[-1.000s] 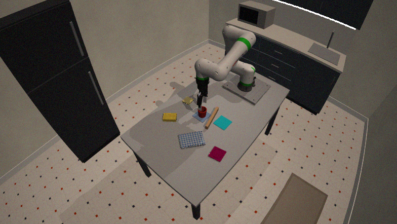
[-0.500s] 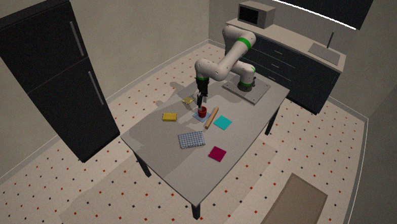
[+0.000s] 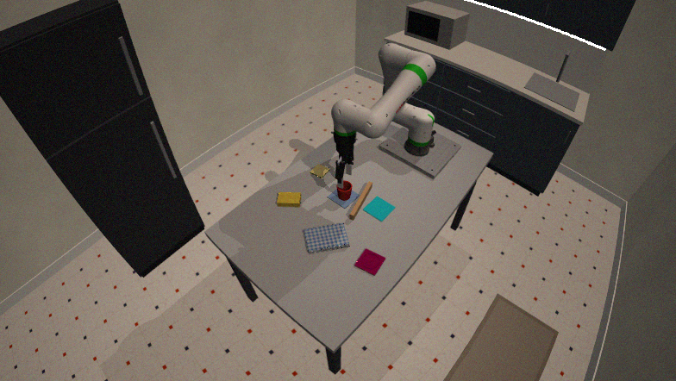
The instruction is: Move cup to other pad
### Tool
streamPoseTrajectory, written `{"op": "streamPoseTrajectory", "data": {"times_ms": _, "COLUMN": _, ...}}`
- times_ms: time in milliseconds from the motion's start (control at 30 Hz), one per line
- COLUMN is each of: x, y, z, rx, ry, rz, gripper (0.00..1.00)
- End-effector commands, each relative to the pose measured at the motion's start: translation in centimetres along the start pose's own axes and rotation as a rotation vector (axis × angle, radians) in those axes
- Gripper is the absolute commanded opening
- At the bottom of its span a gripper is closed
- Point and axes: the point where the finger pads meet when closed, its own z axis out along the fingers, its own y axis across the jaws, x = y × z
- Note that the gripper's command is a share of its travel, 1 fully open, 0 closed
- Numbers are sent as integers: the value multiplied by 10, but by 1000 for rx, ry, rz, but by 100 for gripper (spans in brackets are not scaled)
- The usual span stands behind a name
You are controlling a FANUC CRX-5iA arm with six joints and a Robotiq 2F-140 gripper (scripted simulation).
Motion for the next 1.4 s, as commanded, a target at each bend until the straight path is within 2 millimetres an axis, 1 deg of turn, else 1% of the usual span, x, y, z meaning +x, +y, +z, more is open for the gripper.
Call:
{"op": "streamPoseTrajectory", "data": {"times_ms": 0, "x": 0, "y": 0, "z": 0, "rx": 0, "ry": 0, "rz": 0, "gripper": 59}}
{"op": "streamPoseTrajectory", "data": {"times_ms": 200, "x": 0, "y": 0, "z": 4, "rx": -1, "ry": -1, "rz": 0, "gripper": 59}}
{"op": "streamPoseTrajectory", "data": {"times_ms": 467, "x": 0, "y": 1, "z": 22, "rx": -1, "ry": -1, "rz": 0, "gripper": 59}}
{"op": "streamPoseTrajectory", "data": {"times_ms": 533, "x": 0, "y": 1, "z": 22, "rx": -1, "ry": -1, "rz": 0, "gripper": 59}}
{"op": "streamPoseTrajectory", "data": {"times_ms": 1033, "x": 0, "y": 2, "z": 74, "rx": -1, "ry": -1, "rz": 0, "gripper": 59}}
{"op": "streamPoseTrajectory", "data": {"times_ms": 1100, "x": 0, "y": 2, "z": 74, "rx": -1, "ry": -1, "rz": 0, "gripper": 59}}
{"op": "streamPoseTrajectory", "data": {"times_ms": 1367, "x": 0, "y": 2, "z": 92, "rx": -1, "ry": -1, "rz": 0, "gripper": 59}}
